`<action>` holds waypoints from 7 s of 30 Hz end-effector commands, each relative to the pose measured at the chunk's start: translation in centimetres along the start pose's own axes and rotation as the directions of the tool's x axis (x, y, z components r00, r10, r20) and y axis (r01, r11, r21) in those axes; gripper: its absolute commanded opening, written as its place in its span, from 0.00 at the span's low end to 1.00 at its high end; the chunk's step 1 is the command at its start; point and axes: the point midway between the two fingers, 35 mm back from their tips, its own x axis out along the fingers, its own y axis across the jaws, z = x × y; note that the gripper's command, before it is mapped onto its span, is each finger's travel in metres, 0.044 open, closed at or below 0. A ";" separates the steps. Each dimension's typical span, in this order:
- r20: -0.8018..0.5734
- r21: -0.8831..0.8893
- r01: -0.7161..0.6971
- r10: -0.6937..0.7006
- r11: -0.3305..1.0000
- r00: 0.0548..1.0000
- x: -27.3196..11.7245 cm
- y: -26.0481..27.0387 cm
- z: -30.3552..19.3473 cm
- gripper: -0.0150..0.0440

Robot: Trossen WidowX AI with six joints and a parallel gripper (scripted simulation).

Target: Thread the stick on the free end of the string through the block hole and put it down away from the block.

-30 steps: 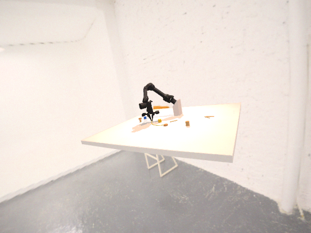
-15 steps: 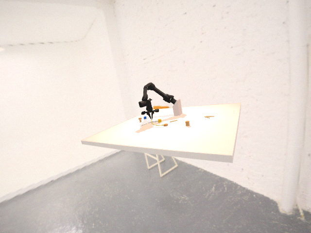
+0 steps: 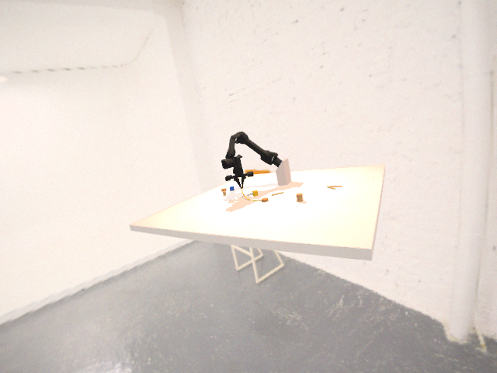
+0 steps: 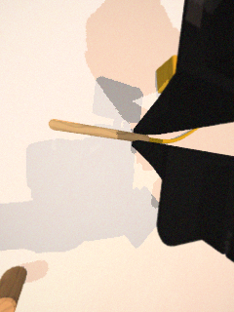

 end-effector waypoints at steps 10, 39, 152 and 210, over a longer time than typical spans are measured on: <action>-0.001 0.000 -0.002 0.002 1.000 1.000 -0.9 0.0 0.1 0.25; -0.016 -0.708 -0.012 0.000 0.706 1.000 -1.3 0.5 -2.2 0.25; -0.011 0.986 0.010 0.005 0.166 1.000 -1.2 1.6 -12.9 0.25; -0.013 0.977 0.011 0.009 0.214 1.000 -1.4 8.0 -14.6 0.25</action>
